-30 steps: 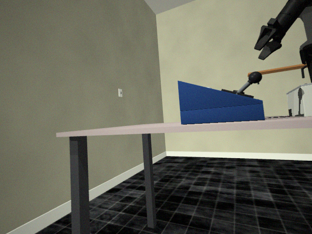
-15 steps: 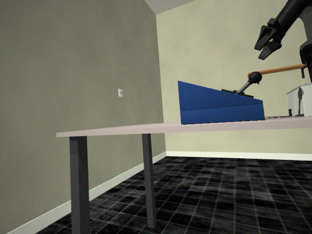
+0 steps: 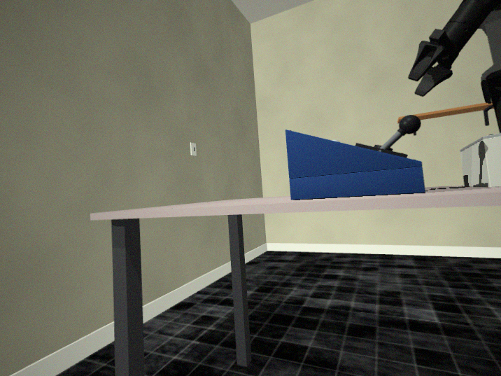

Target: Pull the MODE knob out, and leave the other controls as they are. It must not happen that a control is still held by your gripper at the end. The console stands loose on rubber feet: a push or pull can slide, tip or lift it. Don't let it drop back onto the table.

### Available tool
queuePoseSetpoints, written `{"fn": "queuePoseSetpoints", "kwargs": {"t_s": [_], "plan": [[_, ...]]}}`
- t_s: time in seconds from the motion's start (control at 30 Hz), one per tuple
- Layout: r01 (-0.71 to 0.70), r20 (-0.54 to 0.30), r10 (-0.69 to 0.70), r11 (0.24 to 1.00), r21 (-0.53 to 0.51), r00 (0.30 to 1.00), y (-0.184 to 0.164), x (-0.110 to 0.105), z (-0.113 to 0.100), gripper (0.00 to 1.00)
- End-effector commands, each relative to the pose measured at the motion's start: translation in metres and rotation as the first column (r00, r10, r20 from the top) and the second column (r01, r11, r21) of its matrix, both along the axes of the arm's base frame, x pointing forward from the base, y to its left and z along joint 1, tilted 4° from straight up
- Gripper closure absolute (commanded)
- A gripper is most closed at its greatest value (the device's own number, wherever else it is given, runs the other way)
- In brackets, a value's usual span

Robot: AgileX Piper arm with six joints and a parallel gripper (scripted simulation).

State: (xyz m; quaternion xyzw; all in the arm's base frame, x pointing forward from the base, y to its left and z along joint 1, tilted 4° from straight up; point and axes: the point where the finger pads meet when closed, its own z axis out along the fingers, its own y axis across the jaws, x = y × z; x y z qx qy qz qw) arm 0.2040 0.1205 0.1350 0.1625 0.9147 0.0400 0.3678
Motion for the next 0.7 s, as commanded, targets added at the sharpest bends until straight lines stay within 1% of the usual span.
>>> {"fn": "queuePoseSetpoints", "kwargs": {"t_s": [0.0, 0.4, 0.67], "plan": [[0.0, 0.0, 0.0, 1.0, -0.001, 1.0, 0.0, 0.0001, -0.0001, 0.0], [-0.001, -0.005, 0.0, 1.0, -0.005, 1.0, -0.001, 0.0004, -0.0005, 0.0], [-0.012, -0.056, 0.01, 0.999, -0.039, 0.998, -0.0096, 0.0028, -0.0039, 0.0]]}}
